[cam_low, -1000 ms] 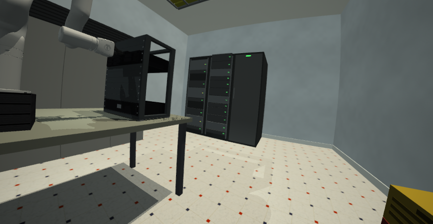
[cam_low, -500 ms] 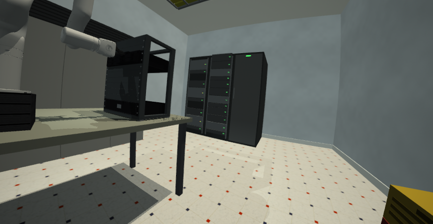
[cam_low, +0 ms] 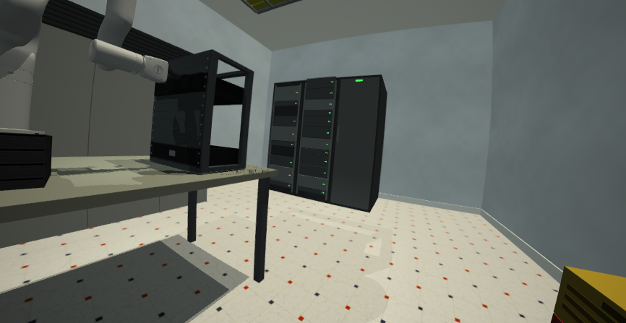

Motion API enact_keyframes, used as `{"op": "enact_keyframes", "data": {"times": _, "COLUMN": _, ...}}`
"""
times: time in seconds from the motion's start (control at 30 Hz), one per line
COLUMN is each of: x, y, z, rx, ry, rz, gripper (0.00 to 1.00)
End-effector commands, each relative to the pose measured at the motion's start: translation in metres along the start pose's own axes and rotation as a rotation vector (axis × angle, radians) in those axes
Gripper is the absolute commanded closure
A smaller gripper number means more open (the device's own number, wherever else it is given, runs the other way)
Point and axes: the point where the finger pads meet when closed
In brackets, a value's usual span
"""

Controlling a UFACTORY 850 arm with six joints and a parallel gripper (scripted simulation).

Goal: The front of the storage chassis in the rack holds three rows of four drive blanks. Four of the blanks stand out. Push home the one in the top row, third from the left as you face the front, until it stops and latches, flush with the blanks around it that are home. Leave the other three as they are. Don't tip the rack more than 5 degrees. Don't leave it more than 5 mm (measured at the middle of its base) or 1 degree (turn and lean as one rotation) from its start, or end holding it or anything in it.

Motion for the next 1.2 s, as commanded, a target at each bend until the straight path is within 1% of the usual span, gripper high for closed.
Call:
{"op": "enact_keyframes", "data": {"times": 0.0, "x": -0.0006, "y": 0.0002, "z": 0.0007, "rx": 0.0, "ry": 0.002, "rz": 0.0, "gripper": 1.0}}
{"op": "enact_keyframes", "data": {"times": 1.17, "x": -0.0066, "y": 0.0002, "z": 0.0008, "rx": 0.0, "ry": 0.002, "rz": 0.0, "gripper": 1.0}}
Point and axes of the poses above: the point where the finger pads meet when closed, its own x axis back along the fingers, its own z axis across the jaws, y = z × x, and after that the axes turned 14 degrees about x, right-handed
